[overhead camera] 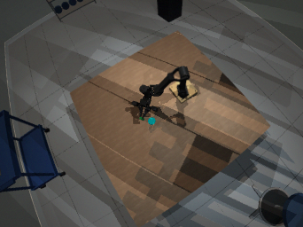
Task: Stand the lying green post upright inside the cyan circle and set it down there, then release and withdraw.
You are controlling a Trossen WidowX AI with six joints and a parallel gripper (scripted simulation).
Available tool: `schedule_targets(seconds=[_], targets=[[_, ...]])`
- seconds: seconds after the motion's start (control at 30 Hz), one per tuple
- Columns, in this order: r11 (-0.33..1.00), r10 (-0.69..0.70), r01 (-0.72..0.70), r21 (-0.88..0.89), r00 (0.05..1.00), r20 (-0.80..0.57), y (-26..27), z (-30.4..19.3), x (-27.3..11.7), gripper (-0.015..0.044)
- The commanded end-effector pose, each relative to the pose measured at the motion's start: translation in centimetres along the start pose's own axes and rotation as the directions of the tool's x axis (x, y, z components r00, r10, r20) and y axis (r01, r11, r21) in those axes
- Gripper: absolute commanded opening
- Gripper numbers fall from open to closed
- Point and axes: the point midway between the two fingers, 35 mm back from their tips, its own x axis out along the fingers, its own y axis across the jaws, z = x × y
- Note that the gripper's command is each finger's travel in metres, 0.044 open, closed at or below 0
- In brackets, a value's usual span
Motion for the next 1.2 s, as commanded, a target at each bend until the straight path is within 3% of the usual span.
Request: schedule_targets(seconds=[0.0,1.17], targets=[[1.000,0.012,-0.012,-0.005,1.000,0.015,0.5,0.0,-0.4,0.0023],[0.993,0.097,-0.089,-0.084,0.990,0.100,3.7,-0.3,-3.3,0.0023]])
